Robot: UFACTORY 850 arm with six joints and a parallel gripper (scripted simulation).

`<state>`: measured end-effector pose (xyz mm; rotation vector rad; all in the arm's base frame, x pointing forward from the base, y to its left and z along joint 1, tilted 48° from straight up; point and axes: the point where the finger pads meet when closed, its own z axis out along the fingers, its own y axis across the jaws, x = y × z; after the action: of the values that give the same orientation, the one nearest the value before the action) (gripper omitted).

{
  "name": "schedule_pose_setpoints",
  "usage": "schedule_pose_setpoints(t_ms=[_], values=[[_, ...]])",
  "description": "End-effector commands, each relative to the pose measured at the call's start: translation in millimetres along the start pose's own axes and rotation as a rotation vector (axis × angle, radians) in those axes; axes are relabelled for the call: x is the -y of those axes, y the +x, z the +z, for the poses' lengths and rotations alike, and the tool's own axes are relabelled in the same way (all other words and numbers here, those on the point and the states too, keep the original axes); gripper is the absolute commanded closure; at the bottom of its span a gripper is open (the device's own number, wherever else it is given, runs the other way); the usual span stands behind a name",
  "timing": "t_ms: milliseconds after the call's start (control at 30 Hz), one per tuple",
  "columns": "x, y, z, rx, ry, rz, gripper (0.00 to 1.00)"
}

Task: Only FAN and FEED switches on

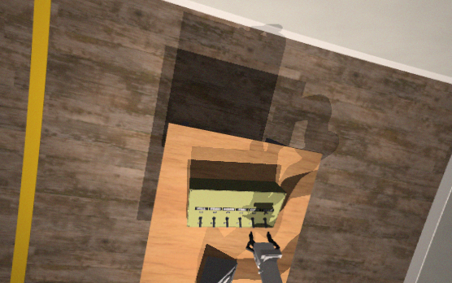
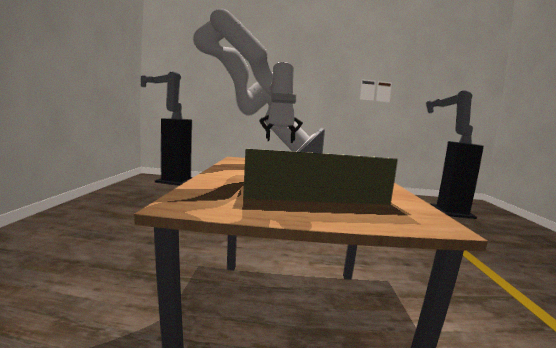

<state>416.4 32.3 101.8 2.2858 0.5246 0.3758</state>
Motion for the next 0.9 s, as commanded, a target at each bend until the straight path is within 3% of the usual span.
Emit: schedule_pose_setpoints(t_ms=[0,867], values=[[-9.2,0.8,-0.4,-0.001,0.001,0.0,0.0],[-14.7,0.8,-0.4,-0.001,0.001,0.0,0.0]])
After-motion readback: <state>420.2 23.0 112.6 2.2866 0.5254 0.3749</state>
